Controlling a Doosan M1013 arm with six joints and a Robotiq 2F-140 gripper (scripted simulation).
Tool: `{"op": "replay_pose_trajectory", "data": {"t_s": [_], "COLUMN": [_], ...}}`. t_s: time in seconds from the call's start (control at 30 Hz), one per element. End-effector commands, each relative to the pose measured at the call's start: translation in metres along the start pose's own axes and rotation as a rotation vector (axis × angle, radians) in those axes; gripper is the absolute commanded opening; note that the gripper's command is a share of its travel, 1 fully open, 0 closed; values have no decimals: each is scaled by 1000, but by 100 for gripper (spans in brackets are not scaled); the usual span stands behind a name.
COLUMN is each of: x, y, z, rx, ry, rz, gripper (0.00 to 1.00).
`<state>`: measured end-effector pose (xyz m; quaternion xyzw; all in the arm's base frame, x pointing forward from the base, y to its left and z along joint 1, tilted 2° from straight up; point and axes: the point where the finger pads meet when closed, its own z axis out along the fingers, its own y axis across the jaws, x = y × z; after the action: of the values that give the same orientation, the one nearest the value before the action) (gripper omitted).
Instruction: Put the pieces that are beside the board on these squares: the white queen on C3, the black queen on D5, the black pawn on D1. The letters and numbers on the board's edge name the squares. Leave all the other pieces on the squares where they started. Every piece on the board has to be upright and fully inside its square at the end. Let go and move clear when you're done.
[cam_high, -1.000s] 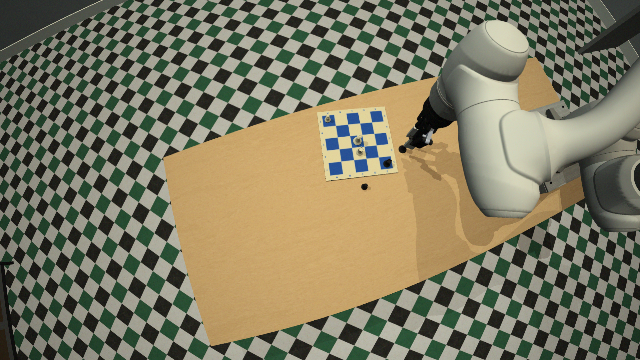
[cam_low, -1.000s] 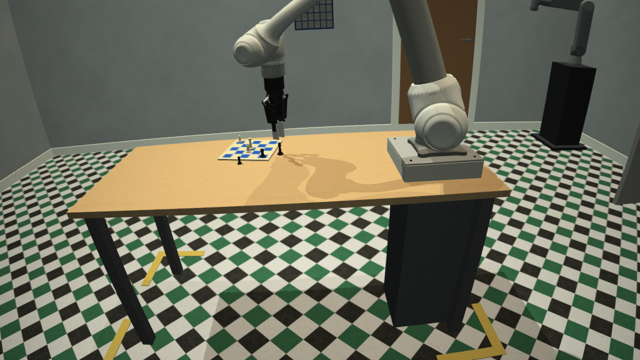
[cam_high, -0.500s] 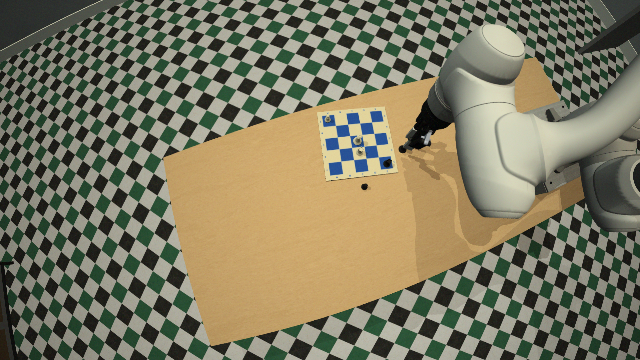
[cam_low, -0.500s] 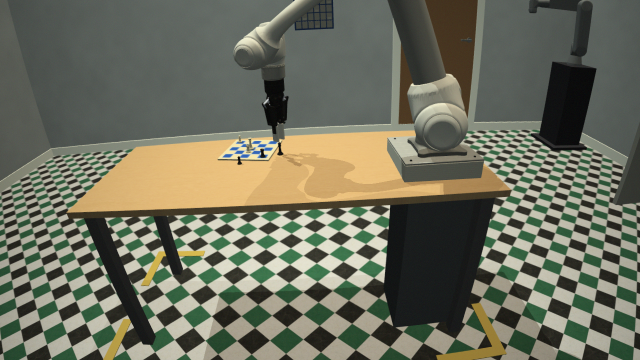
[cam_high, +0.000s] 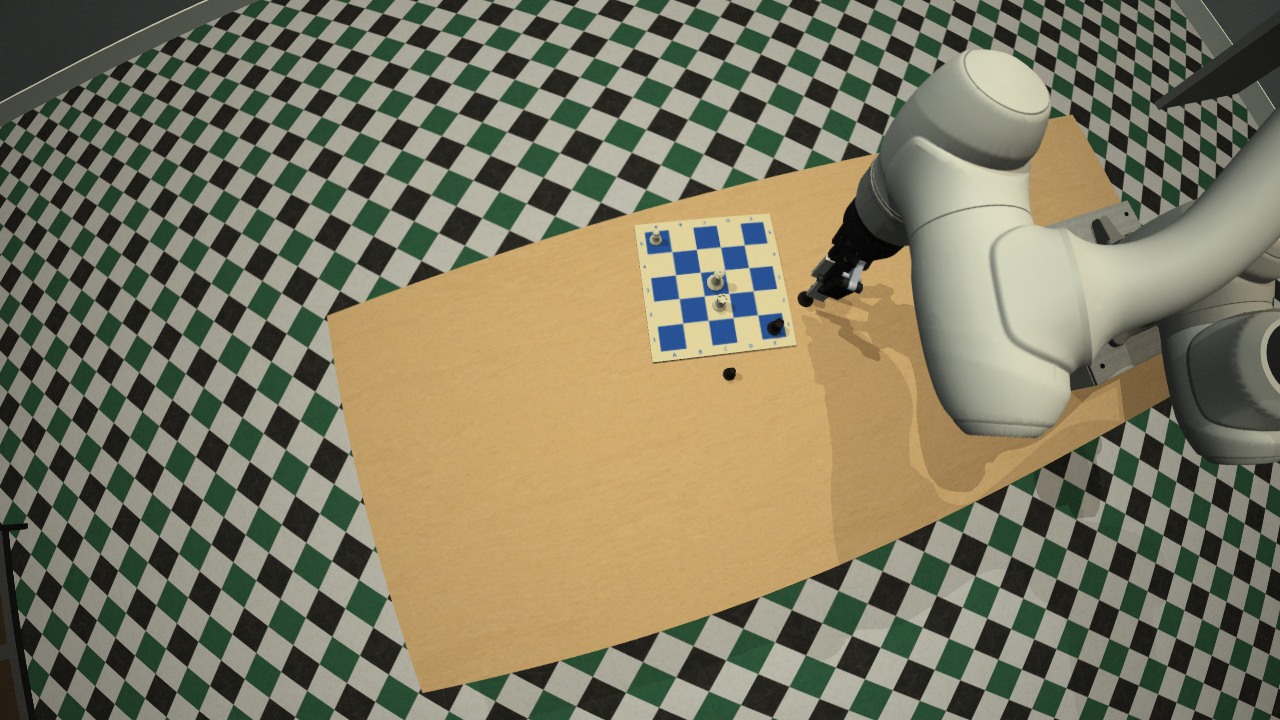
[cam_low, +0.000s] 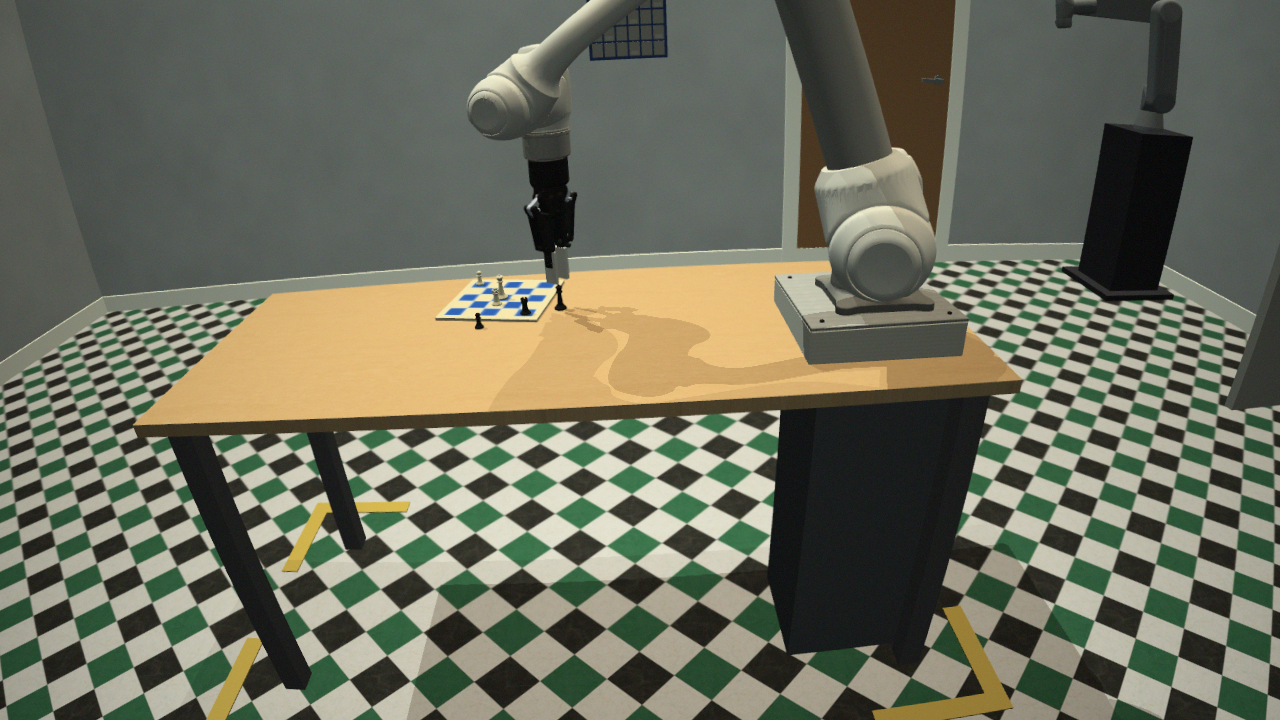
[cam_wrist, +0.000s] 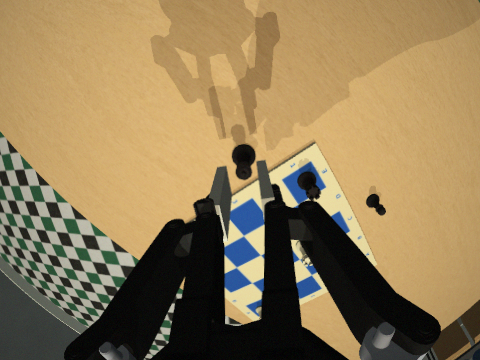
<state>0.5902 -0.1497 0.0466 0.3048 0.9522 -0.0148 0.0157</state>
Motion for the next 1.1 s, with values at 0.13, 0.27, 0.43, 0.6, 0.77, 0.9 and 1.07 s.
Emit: {"op": "replay_pose_trajectory", "data": {"t_s": [0.13,0.27,0.43,0.6,0.77,0.9,1.07], "x": [0,0,0,0,0,0,0], "y": [0,0,0,0,0,0,0], "z": [0,0,0,0,0,1,9], "rx": [0,0,0,0,0,0,0], "ry": [0,0,0,0,0,0,0], "rz": [0,0,0,0,0,0,0], "gripper": [25,25,25,25,25,25,25]}}
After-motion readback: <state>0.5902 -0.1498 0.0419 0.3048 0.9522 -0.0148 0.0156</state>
